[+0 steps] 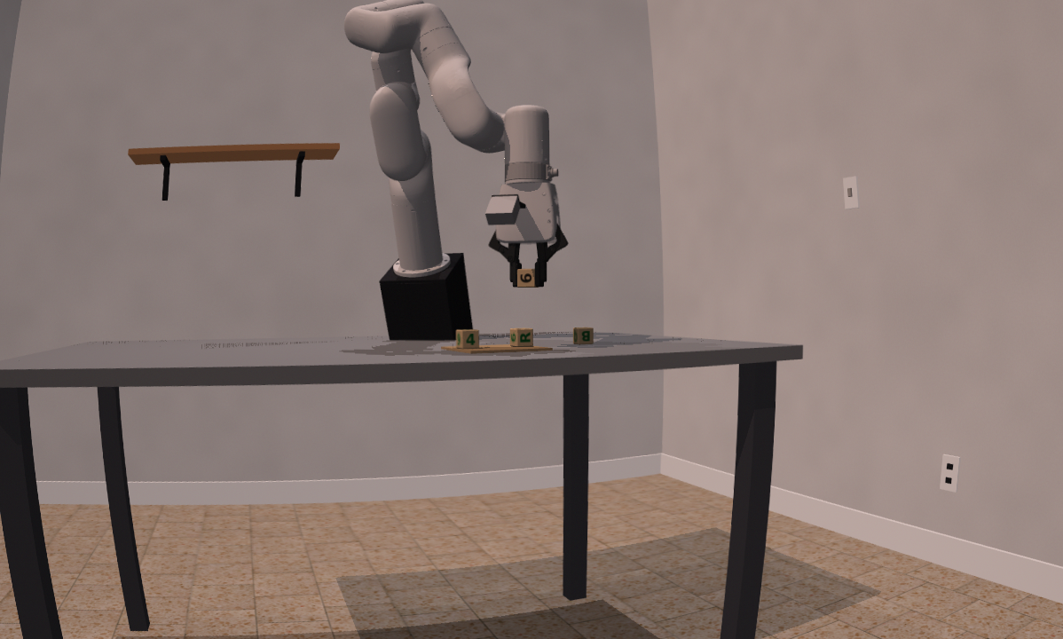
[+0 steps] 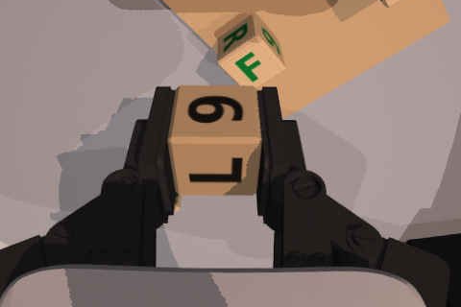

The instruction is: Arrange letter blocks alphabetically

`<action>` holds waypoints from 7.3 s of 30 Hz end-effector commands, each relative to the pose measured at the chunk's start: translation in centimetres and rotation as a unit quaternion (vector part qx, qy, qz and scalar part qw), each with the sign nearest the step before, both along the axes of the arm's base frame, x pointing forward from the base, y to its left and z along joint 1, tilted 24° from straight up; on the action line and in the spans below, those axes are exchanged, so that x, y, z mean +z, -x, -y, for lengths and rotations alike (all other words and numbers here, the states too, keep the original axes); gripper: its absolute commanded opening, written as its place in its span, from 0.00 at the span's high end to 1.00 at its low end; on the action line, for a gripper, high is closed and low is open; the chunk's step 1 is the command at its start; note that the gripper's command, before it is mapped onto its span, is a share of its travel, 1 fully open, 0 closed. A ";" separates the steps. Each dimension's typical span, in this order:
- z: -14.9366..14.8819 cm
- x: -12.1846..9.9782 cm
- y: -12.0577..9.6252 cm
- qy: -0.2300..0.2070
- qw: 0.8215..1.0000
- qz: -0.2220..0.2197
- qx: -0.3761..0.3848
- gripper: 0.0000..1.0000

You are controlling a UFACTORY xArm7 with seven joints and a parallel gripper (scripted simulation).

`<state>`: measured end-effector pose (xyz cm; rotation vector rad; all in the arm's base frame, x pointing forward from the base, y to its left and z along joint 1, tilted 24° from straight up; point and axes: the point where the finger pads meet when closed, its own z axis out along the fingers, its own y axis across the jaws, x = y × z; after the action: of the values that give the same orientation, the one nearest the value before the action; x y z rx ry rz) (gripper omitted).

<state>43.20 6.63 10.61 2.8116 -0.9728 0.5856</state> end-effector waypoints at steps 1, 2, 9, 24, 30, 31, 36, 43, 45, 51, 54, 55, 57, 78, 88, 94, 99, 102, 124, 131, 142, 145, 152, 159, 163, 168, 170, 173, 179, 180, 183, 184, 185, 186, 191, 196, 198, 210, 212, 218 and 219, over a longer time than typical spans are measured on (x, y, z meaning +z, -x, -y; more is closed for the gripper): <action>0.7 0.2 0.4 -0.019 0.998 0.027 -0.061 0.73; 0.8 0.2 0.5 -0.022 0.997 0.029 -0.070 0.73; 1.8 0.2 1.1 -0.050 0.986 0.048 -0.149 0.73; 3.7 0.4 2.4 -0.107 0.943 0.086 -0.304 0.73; 4.6 0.4 2.9 -0.130 0.915 0.102 -0.368 0.73; 4.6 0.4 2.9 -0.130 0.915 0.102 -0.368 0.73; 4.9 0.5 3.1 -0.138 0.905 0.107 -0.388 0.73; 4.9 0.5 3.1 -0.138 0.904 0.107 -0.390 0.73; 4.9 0.5 3.1 -0.138 0.904 0.107 -0.390 0.73; 4.9 0.5 3.1 -0.138 0.904 0.107 -0.390 0.73; 4.9 0.3 3.1 -0.138 0.904 0.107 -0.390 0.73; 5.0 0.2 3.0 -0.138 0.904 0.107 -0.390 0.73; 5.0 -0.1 2.9 -0.138 0.904 0.107 -0.390 0.73; 6.4 -5.5 0.9 -0.138 0.904 0.107 -0.390 0.73; 6.9 -7.4 0.2 -0.138 0.904 0.107 -0.390 0.73; 7.1 -8.1 0.0 -0.138 0.904 0.107 -0.390 0.73; 7.1 -8.2 -0.1 -0.138 0.904 0.107 -0.390 0.73; 7.1 -8.2 -0.1 -0.138 0.904 0.107 -0.390 0.73; 7.1 -8.2 -0.1 -0.138 0.904 0.107 -0.390 0.73; 7.1 -8.2 -0.1 -0.138 0.904 0.107 -0.390 0.73; 7.0 -8.2 -0.1 -0.138 0.904 0.107 -0.390 0.73; 7.0 -8.2 -0.1 -0.138 0.904 0.107 -0.390 0.73; 6.9 -8.2 -0.2 -0.138 0.904 0.107 -0.390 0.73; 6.9 -8.2 -0.2 -0.138 0.904 0.107 -0.390 0.73; 6.9 -8.2 -0.2 -0.138 0.904 0.107 -0.390 0.73; 6.9 -8.2 -0.2 -0.138 0.904 0.107 -0.390 0.73; 6.9 -8.2 -0.2 -0.138 0.904 0.107 -0.390 0.73; 6.9 -8.2 -0.2 -0.138 0.904 0.107 -0.390 0.73; 6.9 -8.3 -0.2 -0.138 0.904 0.107 -0.390 0.73; 6.9 -8.3 -0.2 -0.138 0.904 0.107 -0.390 0.73; 6.9 -8.4 -0.3 -0.138 0.904 0.107 -0.390 0.73; 6.9 -8.4 -0.3 -0.138 0.904 0.107 -0.390 0.73; 6.9 -8.4 -0.3 -0.138 0.904 0.107 -0.390 0.73; 6.9 -8.4 -0.3 -0.138 0.904 0.107 -0.390 0.73; 7.0 -8.6 -0.3 -0.138 0.904 0.107 -0.390 0.73; 7.0 -8.7 -0.4 -0.138 0.904 0.107 -0.390 0.73; 7.0 -8.7 -0.4 -0.138 0.904 0.107 -0.390 0.73; 7.0 -8.7 -0.4 -0.138 0.904 0.107 -0.390 0.73; 7.0 -8.7 -0.4 -0.138 0.904 0.107 -0.390 0.73; 7.0 -8.7 -0.4 -0.138 0.904 0.107 -0.390 0.73; 7.0 -8.7 -0.4 -0.138 0.904 0.107 -0.390 0.73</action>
<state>43.49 -0.41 1.88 2.2487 -2.1978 0.6677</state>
